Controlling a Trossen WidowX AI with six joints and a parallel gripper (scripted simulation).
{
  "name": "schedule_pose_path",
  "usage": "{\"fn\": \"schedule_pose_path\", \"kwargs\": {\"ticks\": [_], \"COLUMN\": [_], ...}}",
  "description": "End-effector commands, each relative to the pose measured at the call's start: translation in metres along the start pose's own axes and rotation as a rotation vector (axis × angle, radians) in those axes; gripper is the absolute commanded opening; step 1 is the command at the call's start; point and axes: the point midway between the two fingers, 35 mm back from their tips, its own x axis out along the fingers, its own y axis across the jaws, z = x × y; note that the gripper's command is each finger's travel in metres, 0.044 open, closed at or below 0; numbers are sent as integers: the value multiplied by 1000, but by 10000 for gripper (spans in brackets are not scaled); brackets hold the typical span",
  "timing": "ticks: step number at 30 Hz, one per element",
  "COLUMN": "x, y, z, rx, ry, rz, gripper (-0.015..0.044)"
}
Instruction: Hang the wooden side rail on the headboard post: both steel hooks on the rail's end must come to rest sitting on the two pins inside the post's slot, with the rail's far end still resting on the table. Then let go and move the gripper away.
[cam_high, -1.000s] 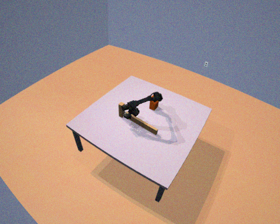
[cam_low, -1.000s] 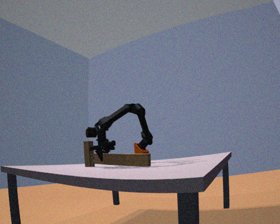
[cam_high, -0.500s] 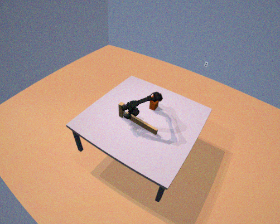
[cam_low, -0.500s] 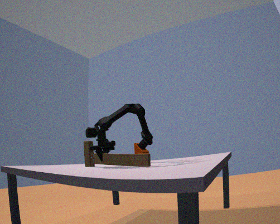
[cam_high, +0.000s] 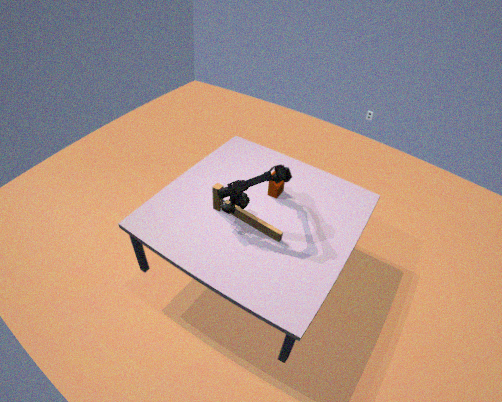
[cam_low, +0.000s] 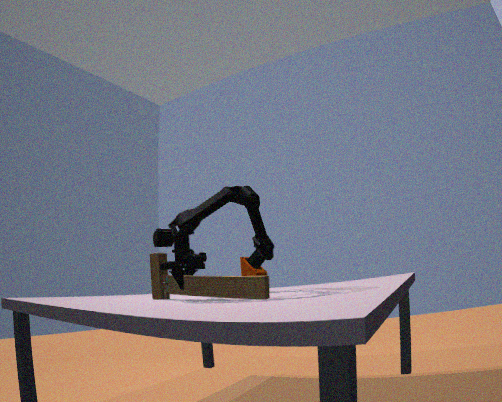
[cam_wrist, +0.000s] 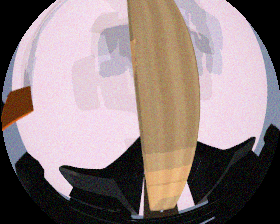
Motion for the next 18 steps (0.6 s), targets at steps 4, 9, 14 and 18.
{"fn": "schedule_pose_path", "kwargs": {"ticks": [4,9,14,18], "x": [-4,-4,-3,-3], "y": [-1,-1,-1,-2], "z": [-4,-4,-5,-5], "rx": [-2,-2,-2,-2], "ry": [5,5,5,5], "rz": [-9,-9,-9,-9], "gripper": [0,0,0,0]}}
